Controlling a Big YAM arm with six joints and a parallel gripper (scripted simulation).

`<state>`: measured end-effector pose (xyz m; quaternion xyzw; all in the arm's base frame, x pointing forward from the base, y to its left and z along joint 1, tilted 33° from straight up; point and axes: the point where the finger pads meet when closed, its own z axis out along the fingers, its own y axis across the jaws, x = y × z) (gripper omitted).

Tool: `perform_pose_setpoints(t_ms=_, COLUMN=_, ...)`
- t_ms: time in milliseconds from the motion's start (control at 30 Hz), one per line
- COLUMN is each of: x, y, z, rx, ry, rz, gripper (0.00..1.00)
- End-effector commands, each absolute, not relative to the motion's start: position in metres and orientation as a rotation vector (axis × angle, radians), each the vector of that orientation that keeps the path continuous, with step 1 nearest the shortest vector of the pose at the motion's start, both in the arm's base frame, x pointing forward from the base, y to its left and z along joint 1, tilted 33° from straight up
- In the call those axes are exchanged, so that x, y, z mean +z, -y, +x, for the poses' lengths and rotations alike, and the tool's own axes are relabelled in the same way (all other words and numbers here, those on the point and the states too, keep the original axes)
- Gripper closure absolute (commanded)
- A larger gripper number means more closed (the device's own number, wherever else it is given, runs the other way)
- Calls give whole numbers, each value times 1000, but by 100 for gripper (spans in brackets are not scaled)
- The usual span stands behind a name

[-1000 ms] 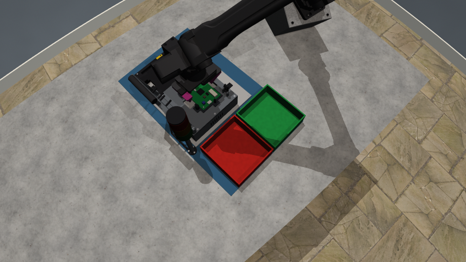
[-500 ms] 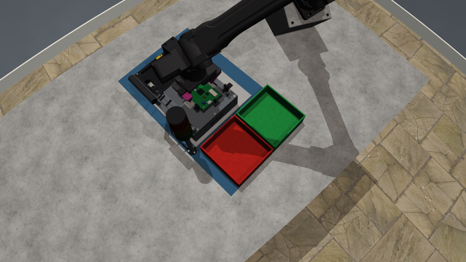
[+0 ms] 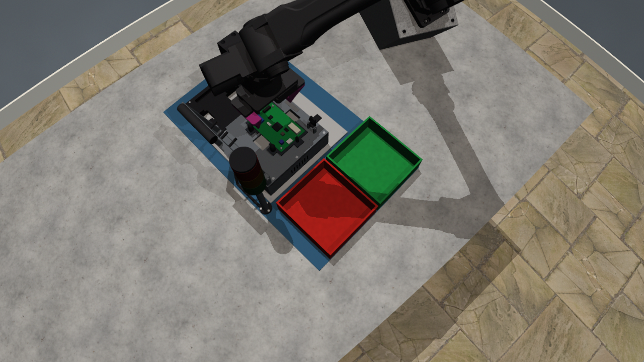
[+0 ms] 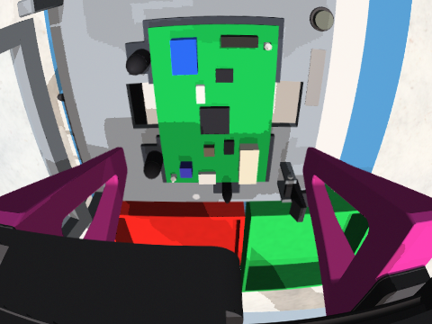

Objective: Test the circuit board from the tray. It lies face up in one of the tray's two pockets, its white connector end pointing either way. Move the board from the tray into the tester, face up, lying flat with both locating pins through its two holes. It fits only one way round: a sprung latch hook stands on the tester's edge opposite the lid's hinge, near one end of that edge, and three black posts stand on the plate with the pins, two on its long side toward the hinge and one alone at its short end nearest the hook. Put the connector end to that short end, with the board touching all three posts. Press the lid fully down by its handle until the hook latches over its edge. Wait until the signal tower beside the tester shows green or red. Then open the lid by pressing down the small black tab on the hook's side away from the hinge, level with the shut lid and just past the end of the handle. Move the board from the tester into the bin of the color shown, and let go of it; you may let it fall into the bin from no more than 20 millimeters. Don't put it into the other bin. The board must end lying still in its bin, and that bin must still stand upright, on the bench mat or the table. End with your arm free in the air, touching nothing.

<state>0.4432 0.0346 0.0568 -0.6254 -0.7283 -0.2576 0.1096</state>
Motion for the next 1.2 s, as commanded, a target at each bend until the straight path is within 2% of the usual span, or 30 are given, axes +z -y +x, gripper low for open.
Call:
perform_pose_setpoints(t_ms=0, x=102, y=-13, z=459, rx=-824, ry=2196, rz=-1839, gripper=8)
perform_pose_setpoints(t_ms=433, x=214, y=54, z=432, rx=-818, ry=2209, rz=-1844, gripper=8)
perform_pose_setpoints(t_ms=533, x=208, y=60, z=433, rx=-794, ry=2183, rz=-1840, gripper=8)
perform_pose_setpoints(t_ms=833, x=254, y=81, z=421, rx=-803, ry=2208, rz=-1847, gripper=8)
perform_pose_setpoints(t_ms=1067, x=248, y=71, z=416, rx=-784, ry=2204, rz=-1816, gripper=8)
perform_pose_setpoints(t_ms=1100, x=245, y=72, z=415, rx=-783, ry=2200, rz=-1819, gripper=52)
perform_pose_setpoints(t_ms=1167, x=245, y=72, z=416, rx=-784, ry=2201, rz=-1819, gripper=52)
